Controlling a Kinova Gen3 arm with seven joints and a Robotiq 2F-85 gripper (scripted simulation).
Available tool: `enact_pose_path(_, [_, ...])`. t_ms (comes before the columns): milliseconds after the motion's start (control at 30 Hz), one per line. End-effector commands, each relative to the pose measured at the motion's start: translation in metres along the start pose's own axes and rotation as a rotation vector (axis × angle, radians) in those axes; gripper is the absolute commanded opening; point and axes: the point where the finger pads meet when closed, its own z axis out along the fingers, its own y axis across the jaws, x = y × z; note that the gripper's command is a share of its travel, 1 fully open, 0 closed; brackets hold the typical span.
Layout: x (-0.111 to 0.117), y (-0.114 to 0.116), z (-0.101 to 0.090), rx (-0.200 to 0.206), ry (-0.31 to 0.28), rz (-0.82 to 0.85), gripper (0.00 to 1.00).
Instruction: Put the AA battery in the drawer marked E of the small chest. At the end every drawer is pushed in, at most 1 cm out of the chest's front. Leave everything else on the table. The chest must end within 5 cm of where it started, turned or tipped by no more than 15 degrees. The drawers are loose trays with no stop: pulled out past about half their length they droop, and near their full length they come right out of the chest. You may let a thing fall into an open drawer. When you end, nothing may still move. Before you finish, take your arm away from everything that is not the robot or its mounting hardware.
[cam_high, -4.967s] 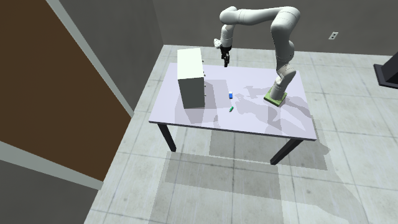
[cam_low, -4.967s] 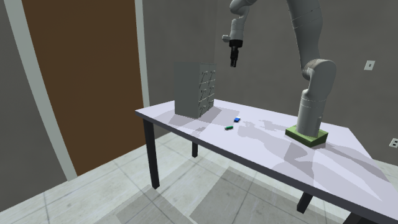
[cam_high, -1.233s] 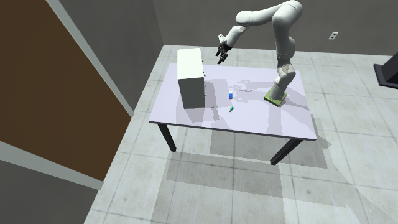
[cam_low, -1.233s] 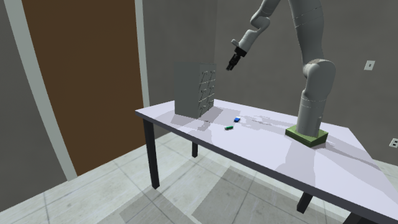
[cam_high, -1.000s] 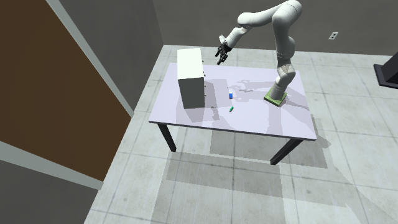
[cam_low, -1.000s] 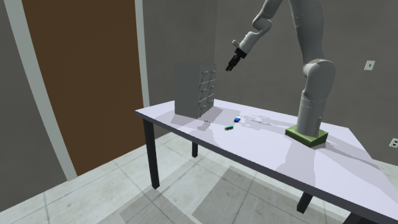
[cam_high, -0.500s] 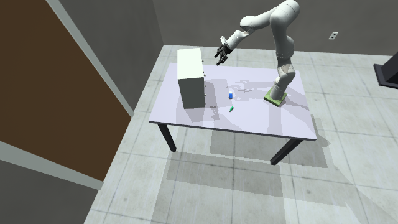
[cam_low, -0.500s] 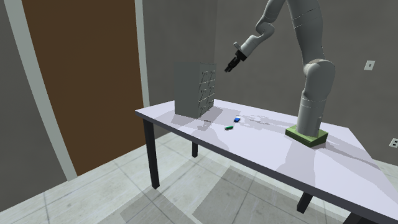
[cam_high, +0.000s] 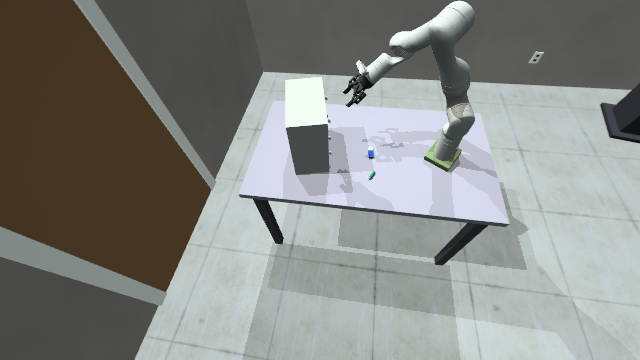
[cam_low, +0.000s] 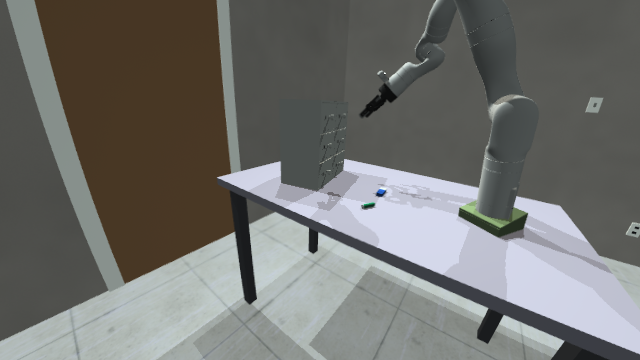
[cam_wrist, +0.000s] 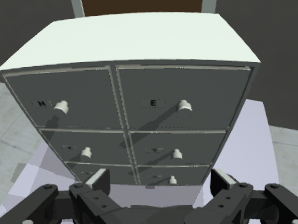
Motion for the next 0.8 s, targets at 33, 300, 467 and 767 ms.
enact_pose_path(33, [-0.006,0.003,0.002,-0.006,0.015,0.011,1.0])
enact_pose_path(300, [-0.006,0.003,0.007,-0.005,0.057,0.011,1.0])
enact_pose_path(467, [-0.007,0.003,0.011,-0.005,0.093,0.011,1.0])
enact_pose_path(767, [-0.007,0.003,0.017,-0.006,0.159,0.011,1.0])
